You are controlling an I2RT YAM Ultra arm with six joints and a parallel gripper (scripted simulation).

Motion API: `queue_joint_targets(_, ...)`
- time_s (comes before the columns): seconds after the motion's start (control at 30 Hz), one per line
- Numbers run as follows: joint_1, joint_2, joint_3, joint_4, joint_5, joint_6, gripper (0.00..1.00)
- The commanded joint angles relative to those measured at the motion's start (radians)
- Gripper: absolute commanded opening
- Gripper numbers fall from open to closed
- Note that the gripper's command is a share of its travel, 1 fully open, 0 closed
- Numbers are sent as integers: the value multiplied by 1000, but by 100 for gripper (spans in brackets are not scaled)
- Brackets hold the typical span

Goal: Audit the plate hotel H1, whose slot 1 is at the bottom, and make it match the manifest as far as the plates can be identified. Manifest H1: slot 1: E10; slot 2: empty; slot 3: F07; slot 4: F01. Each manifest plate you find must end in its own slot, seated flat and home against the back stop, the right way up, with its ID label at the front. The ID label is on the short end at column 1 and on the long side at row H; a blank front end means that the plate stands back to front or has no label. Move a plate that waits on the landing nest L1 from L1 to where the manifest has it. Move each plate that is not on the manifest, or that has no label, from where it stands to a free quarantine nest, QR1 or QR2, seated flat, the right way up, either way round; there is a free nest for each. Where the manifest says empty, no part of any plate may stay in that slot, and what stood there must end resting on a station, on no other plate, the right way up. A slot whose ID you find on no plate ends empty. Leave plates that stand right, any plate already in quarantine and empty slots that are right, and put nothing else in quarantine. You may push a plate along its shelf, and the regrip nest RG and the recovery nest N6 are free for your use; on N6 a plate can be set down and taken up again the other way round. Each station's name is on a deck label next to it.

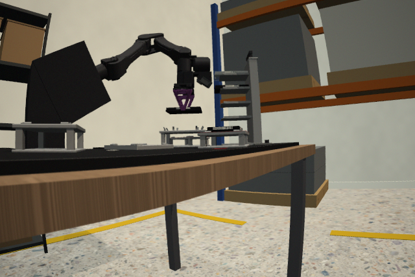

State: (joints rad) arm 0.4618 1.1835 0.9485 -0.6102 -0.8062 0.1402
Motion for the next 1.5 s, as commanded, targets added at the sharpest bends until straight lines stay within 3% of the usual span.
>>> queue_joint_targets(0.0, -2, -11, 0, 9, 5, 2, 86)
queue_joint_targets(0.43, 2, -19, -7, 11, 7, 6, 86)
queue_joint_targets(1.47, 63, 10, -38, 116, 49, 68, 86)
